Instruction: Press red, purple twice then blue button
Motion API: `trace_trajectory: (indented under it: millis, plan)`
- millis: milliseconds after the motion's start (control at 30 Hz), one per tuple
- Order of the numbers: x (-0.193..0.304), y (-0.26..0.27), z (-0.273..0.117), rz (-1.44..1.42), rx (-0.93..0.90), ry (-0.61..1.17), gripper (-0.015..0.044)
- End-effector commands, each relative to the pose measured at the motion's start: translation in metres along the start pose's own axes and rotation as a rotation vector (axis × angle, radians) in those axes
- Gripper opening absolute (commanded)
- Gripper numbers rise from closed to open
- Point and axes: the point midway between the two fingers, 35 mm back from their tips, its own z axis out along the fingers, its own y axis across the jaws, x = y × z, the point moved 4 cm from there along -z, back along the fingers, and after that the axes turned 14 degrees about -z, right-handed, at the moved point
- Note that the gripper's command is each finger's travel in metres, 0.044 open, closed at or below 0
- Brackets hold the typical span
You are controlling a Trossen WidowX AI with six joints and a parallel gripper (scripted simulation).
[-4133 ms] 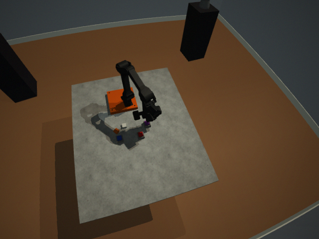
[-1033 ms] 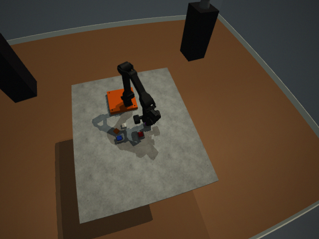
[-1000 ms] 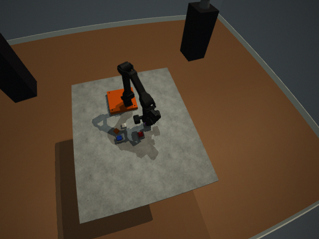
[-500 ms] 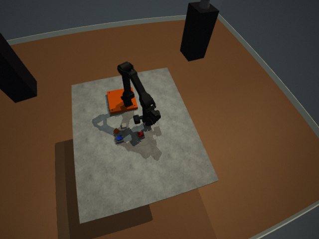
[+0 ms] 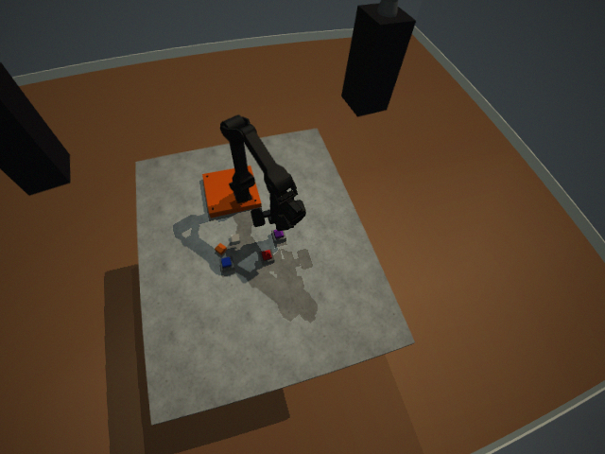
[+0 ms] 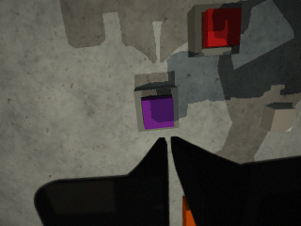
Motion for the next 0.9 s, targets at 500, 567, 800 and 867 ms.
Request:
trace_trajectory:
  millis: [500, 567, 800, 867]
  plan:
    - [-0.032, -0.134, -0.035, -0.004, 0.013, -0.035, 0.002]
    - [-0.029, -0.163, -0.035, -0.004, 0.016, -0.035, 0.002]
    - [-0.012, -0.228, -0.034, -0.004, 0.02, -0.033, 0.002]
    - [-0.013, -0.229, -0.032, -0.004, 0.02, -0.033, 0.002]
